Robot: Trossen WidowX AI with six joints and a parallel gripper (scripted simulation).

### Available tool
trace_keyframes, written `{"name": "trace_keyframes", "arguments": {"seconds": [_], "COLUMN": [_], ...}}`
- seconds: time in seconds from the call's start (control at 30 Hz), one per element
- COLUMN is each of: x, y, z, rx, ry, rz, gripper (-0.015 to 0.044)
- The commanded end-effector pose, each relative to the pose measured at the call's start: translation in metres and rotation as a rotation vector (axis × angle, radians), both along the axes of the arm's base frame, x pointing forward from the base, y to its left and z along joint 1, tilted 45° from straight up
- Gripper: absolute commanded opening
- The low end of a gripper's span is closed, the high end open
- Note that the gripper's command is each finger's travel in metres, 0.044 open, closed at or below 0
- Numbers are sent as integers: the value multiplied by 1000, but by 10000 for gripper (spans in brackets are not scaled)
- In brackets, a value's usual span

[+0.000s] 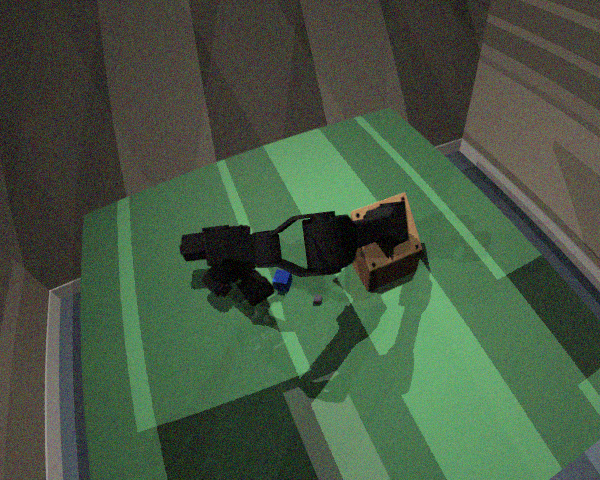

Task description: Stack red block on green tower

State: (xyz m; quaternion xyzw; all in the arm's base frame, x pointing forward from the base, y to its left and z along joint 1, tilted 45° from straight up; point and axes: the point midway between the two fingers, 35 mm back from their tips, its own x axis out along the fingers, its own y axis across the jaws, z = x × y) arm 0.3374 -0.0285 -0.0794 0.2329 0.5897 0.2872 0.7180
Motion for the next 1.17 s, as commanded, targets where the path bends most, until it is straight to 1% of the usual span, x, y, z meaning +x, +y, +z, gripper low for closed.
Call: {"name": "trace_keyframes", "arguments": {"seconds": [0.0, 0.53, 1.13], "x": [0, 0, 0], "y": [0, 0, 0], "z": [0, 0, 0], "rx": [0, 0, 0], "ry": [0, 0, 0], "rz": [0, 0, 0], "gripper": [26, 440, 440]}}
